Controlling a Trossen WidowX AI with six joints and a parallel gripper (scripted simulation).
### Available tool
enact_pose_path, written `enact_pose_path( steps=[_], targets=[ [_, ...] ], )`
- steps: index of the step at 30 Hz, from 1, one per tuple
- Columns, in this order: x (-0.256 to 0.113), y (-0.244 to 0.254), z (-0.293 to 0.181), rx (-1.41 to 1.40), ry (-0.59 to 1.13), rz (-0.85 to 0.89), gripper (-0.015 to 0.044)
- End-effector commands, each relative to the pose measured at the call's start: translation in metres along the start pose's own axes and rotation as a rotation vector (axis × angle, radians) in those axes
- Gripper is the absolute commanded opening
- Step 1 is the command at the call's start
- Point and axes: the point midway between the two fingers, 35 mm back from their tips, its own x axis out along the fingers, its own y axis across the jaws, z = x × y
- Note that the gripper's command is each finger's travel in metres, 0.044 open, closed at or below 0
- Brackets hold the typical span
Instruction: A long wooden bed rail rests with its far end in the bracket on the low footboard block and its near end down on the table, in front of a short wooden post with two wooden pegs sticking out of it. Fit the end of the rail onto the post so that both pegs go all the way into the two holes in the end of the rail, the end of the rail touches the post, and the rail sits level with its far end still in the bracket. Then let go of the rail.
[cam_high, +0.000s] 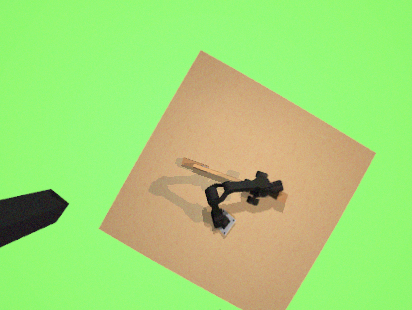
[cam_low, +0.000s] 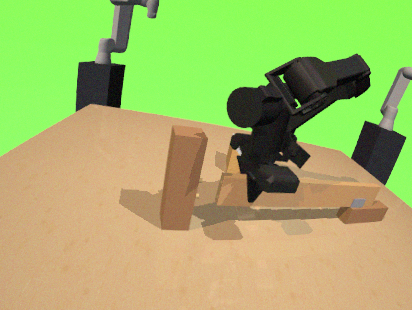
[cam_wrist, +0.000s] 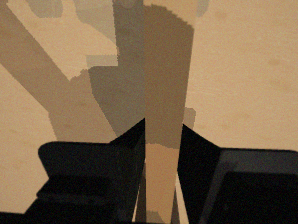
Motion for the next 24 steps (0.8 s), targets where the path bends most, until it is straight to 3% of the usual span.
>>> enact_pose_path(
  steps=[1, 24],
  targets=[
    [-0.0049, -0.0022, -0.004, -0.004, 0.012, -0.012, 0.0],
    [-0.004, -0.0022, -0.0084, -0.004, 0.012, -0.012, 0.0]
  ],
)
